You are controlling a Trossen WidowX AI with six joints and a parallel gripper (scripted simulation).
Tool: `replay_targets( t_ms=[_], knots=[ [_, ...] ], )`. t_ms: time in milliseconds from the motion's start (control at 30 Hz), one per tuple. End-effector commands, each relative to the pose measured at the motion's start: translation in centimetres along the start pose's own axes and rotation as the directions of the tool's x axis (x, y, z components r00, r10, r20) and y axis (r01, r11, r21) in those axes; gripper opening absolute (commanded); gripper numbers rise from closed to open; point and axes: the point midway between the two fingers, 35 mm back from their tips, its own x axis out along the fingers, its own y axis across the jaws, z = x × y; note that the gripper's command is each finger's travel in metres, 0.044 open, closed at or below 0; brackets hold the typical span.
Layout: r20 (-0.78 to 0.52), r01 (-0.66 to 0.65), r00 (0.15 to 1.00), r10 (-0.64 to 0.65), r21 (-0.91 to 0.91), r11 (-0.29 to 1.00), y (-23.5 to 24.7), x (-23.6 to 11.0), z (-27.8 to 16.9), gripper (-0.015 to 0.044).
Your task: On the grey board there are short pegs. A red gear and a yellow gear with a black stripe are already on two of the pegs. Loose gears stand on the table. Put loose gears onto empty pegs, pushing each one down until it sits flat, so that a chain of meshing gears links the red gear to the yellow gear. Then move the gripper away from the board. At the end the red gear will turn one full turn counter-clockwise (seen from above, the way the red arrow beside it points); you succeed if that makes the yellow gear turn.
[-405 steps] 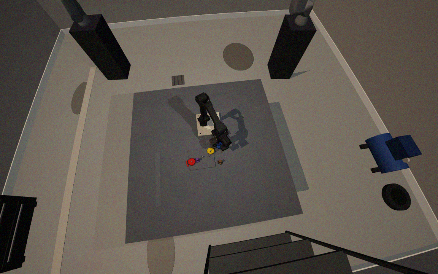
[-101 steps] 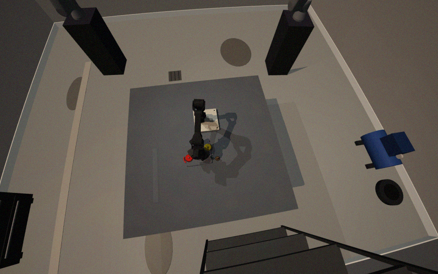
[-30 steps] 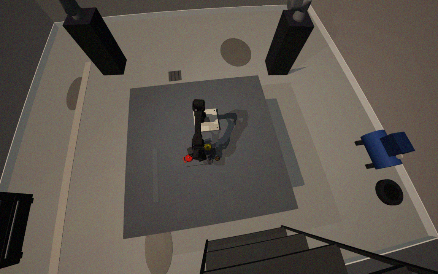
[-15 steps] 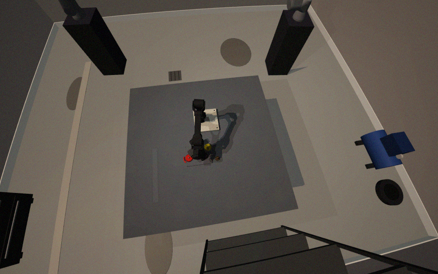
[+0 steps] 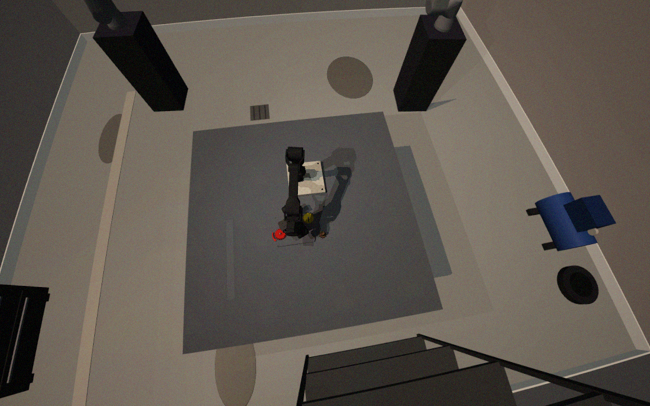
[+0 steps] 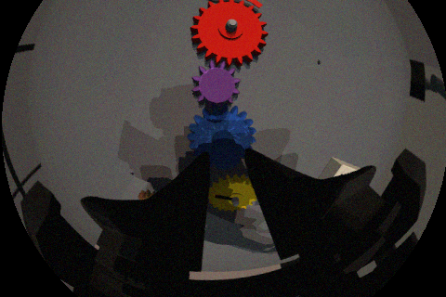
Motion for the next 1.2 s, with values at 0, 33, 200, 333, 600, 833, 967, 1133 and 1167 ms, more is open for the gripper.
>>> replay_targets(
  t_ms=[0, 33, 200, 333, 600, 833, 967, 1133, 1167],
  knots=[
    [0.002, -0.006, 1.000, 0.006, 0.027, 1.000, 0.2, -1.1, 0.1, 0.0140],
    [0.002, -0.006, 1.000, 0.006, 0.031, 0.999, 0.2, -1.6, 0.1, 0.0140],
    [0.003, -0.006, 1.000, 0.006, 0.054, 0.999, 0.1, -4.4, 0.1, 0.0140],
    [0.003, -0.005, 1.000, 0.005, -0.124, 0.992, 2.0, -3.7, -1.1, 0.0219],
    [-0.006, -0.012, 1.000, 0.014, -0.830, 0.558, 11.0, -3.8, -9.9, 0.0429],
    [-0.006, -0.013, 1.000, 0.014, -0.840, 0.543, 11.2, -3.2, -10.1, 0.0440],
    [-0.006, -0.013, 1.000, 0.014, -0.840, 0.543, 11.2, -2.0, -10.1, 0.0440],
    [-0.006, -0.013, 1.000, 0.014, -0.840, 0.543, 11.2, -1.5, -10.1, 0.0440],
    [-0.006, -0.013, 1.000, 0.014, -0.840, 0.543, 11.2, -1.5, -10.1, 0.0440]
  ],
)
